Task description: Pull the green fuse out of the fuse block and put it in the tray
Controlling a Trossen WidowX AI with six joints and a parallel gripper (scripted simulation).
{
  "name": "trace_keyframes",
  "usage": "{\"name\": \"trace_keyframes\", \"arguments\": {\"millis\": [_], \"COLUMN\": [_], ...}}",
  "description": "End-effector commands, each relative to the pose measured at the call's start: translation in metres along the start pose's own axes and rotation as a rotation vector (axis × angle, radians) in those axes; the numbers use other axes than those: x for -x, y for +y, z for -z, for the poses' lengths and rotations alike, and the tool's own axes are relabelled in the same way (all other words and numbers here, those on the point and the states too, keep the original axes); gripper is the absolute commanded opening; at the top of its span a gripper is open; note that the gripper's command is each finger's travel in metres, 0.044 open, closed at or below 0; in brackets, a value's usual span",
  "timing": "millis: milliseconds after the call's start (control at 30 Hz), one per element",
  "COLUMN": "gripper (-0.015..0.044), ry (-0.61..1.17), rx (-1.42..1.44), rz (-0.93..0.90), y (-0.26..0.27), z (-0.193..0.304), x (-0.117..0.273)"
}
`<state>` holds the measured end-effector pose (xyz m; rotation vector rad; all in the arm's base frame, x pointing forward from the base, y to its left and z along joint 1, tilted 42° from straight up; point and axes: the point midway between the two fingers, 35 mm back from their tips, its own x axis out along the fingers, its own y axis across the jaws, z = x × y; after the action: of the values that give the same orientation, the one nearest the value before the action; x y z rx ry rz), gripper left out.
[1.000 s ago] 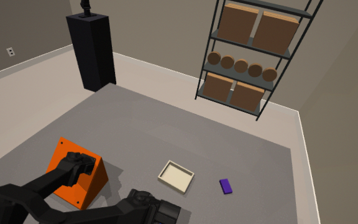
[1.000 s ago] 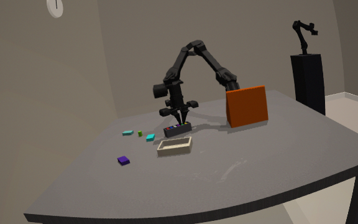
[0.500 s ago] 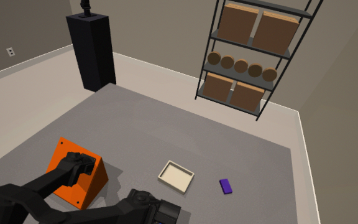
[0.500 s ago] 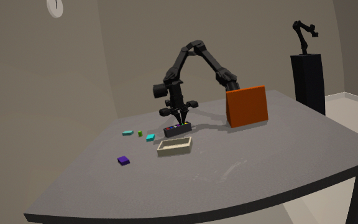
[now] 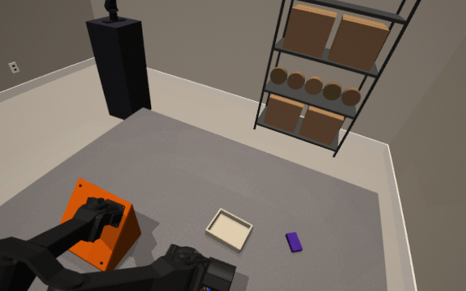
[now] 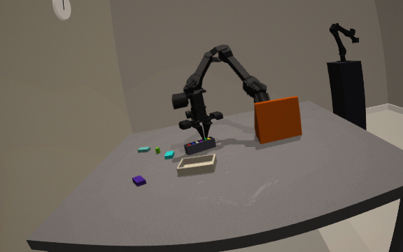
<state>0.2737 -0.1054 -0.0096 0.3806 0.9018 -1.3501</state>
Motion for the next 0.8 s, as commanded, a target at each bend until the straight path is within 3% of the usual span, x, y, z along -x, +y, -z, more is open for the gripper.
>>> {"name": "trace_keyframes", "arguments": {"millis": [0,767], "gripper": [0.0,0.0], "ry": [0.0,-0.001], "rx": [-0.005,-0.003], "rz": [-0.002,-0.002], "y": [0.001,0.001], "z": [0.0,0.0], "x": [0.003,0.014]}}
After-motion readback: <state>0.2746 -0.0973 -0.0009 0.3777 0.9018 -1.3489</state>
